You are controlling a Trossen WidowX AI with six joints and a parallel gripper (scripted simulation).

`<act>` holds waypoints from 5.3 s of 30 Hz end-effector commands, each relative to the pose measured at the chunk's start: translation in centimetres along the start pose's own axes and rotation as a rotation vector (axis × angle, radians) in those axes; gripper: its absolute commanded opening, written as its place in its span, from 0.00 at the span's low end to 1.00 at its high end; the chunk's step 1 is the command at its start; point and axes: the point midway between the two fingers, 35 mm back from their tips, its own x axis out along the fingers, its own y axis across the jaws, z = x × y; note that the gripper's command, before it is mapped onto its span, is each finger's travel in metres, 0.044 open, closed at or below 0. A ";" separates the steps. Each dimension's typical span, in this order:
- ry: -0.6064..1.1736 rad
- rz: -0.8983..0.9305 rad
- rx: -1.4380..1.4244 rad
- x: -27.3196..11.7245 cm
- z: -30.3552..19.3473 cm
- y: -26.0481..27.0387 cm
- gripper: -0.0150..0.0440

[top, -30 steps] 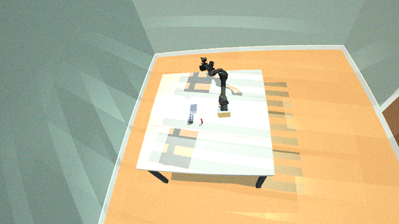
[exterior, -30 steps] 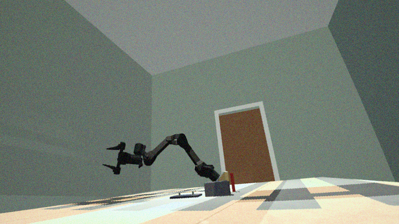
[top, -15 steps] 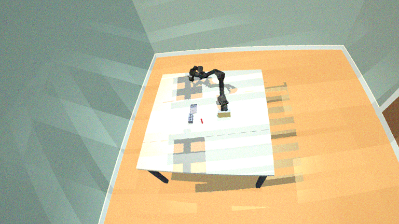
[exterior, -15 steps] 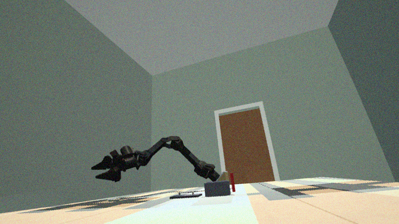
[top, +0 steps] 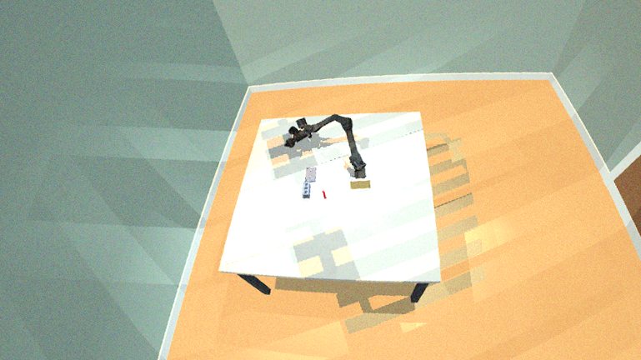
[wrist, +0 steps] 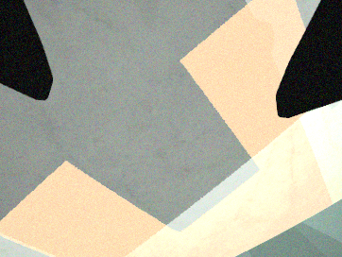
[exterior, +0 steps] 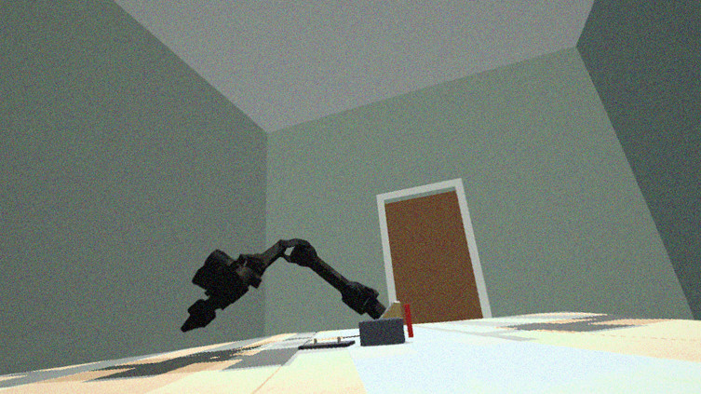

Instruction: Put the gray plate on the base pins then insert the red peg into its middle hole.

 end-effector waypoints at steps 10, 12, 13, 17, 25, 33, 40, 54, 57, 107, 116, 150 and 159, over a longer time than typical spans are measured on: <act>0.529 0.034 0.535 -0.7 -9.0 16.7 1.00; 0.595 -0.006 0.592 -1.4 -10.2 18.5 1.00; 0.625 -0.028 0.618 -1.8 -10.8 19.4 1.00; 0.725 -0.129 0.701 -3.8 -13.0 22.4 1.00; 0.830 -0.386 0.805 -8.6 -16.9 27.2 1.00; 0.735 -0.708 0.892 -14.1 -19.7 29.9 1.00; 0.613 -0.832 0.928 -16.8 -20.5 30.9 1.00; 0.613 -0.832 0.928 -15.9 -21.9 30.3 1.00; 0.612 -0.833 0.928 -15.0 -23.2 29.6 1.00; 0.608 -0.834 0.927 -10.8 -28.9 27.0 1.00; 0.608 -0.834 0.927 -10.8 -28.9 27.0 0.60; 0.620 -0.818 0.927 -13.5 -23.8 30.1 0.25; 0.619 -0.823 0.928 -15.1 -21.6 31.0 0.25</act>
